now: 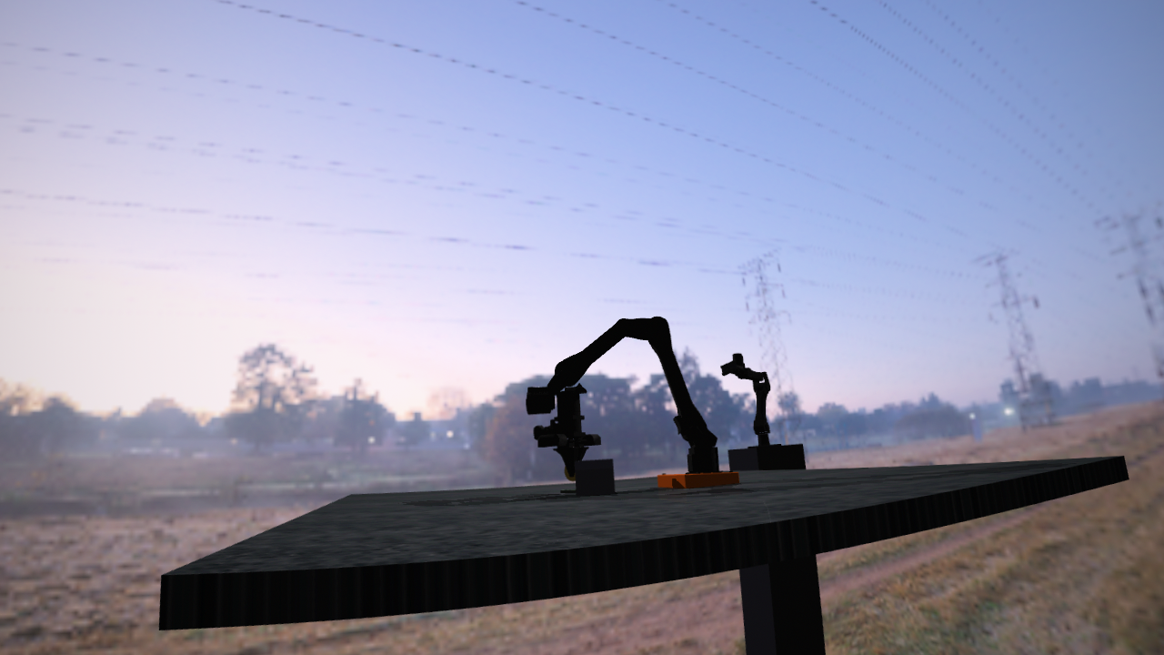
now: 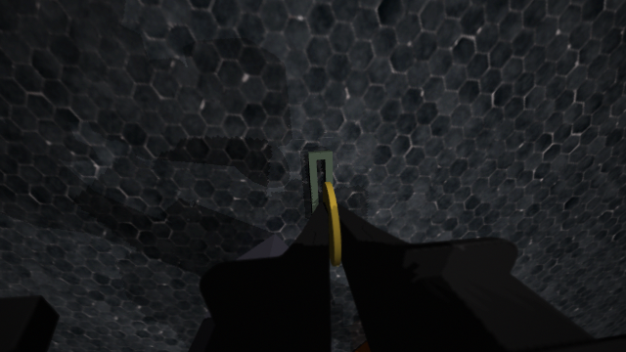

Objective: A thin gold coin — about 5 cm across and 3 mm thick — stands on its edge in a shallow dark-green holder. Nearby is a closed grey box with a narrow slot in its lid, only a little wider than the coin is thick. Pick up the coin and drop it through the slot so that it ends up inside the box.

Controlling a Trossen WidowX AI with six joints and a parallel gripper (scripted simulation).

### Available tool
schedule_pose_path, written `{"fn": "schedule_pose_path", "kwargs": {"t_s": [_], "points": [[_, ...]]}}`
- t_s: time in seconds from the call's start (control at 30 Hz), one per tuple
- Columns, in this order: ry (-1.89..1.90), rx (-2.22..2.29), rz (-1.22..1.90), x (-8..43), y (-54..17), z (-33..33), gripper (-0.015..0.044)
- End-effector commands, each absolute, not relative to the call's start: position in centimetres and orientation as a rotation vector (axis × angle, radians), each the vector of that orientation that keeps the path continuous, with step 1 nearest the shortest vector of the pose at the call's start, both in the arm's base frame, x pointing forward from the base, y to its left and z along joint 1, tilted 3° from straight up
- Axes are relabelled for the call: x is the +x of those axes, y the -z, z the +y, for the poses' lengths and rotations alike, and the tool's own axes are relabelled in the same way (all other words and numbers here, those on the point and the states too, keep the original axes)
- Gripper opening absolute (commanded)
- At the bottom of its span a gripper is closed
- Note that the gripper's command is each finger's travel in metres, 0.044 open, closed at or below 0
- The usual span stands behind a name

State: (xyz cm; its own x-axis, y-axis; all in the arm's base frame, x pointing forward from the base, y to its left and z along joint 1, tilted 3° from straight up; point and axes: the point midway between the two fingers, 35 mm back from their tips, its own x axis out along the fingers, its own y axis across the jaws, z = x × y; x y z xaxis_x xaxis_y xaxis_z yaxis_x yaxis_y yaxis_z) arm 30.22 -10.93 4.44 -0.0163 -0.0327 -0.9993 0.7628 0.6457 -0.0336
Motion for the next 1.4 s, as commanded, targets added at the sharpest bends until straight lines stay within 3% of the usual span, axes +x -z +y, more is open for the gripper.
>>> {"fn": "schedule_pose_path", "kwargs": {"t_s": [0.0, 0.8, 1.37], "points": [[0.705, 0.653, 1.461, 30.4, -5.6, -10.9, 0.0], [0.701, 0.649, 1.462, 30.1, -11.1, -10.6, 0.0], [0.295, 0.244, 1.561, 30.1, -11.3, -11.6, 0.0]]}}
